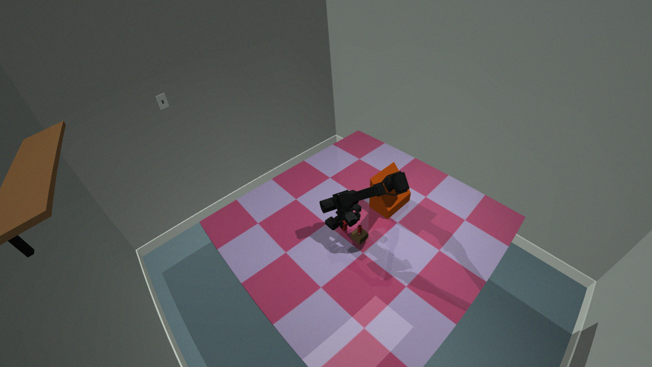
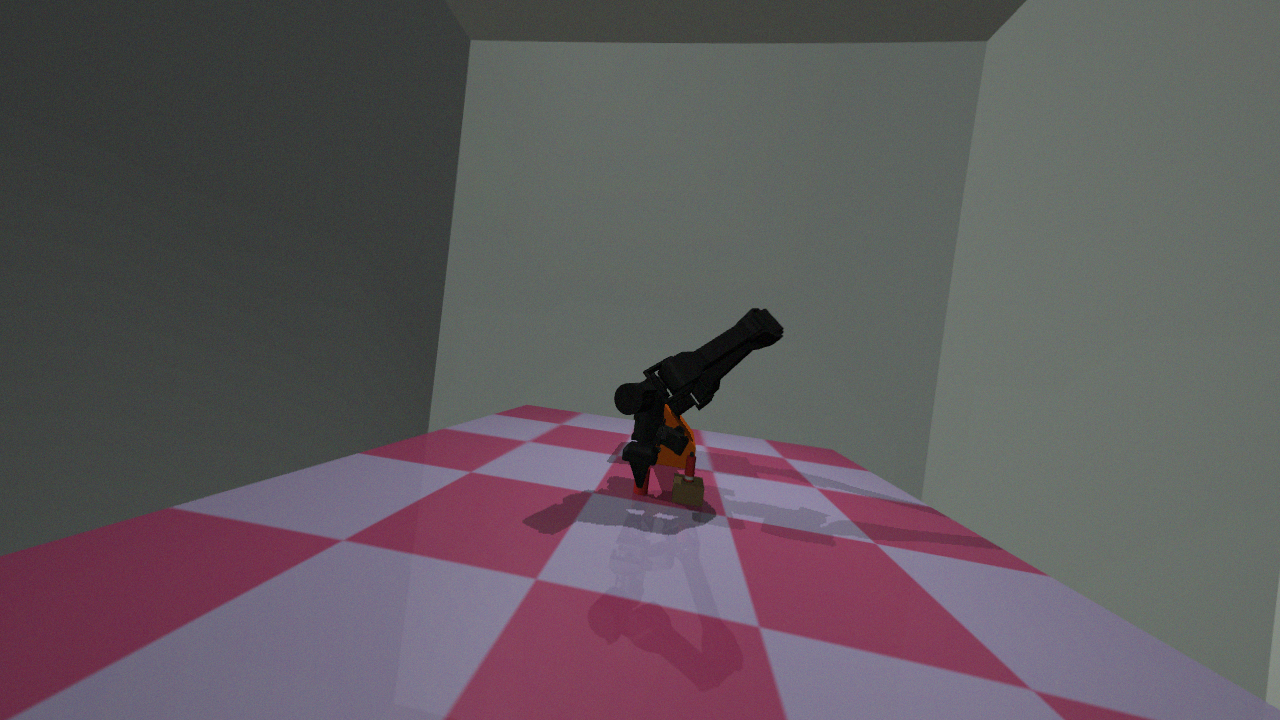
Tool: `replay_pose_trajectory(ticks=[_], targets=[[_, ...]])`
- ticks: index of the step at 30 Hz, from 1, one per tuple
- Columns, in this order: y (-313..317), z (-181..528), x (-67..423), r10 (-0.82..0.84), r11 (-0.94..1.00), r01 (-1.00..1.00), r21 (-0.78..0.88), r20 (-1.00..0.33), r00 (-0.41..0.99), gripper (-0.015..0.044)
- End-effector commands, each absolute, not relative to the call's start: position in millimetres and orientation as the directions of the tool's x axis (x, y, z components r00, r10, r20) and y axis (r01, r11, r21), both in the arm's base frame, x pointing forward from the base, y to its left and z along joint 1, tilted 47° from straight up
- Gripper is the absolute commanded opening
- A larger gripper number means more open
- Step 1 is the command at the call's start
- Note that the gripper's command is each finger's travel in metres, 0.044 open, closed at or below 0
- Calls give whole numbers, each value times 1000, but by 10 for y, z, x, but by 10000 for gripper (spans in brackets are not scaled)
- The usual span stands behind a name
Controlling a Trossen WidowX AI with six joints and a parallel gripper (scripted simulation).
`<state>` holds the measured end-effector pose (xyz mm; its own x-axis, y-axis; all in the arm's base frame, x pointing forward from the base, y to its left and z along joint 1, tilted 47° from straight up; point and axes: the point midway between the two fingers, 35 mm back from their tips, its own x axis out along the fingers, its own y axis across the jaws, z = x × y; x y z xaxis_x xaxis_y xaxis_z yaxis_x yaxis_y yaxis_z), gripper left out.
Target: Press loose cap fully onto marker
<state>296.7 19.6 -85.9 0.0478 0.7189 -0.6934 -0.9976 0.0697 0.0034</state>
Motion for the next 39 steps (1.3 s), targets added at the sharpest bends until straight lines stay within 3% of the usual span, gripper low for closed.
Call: replay_pose_trajectory(ticks=[1,20,39], targets=[[150,-814,2974,720,74,-997,4,-692,51,0],[-242,-452,2942,719,73,-997,3,-693,51,0],[-120,112,2924,719,74,-997,5,-693,50,0]])
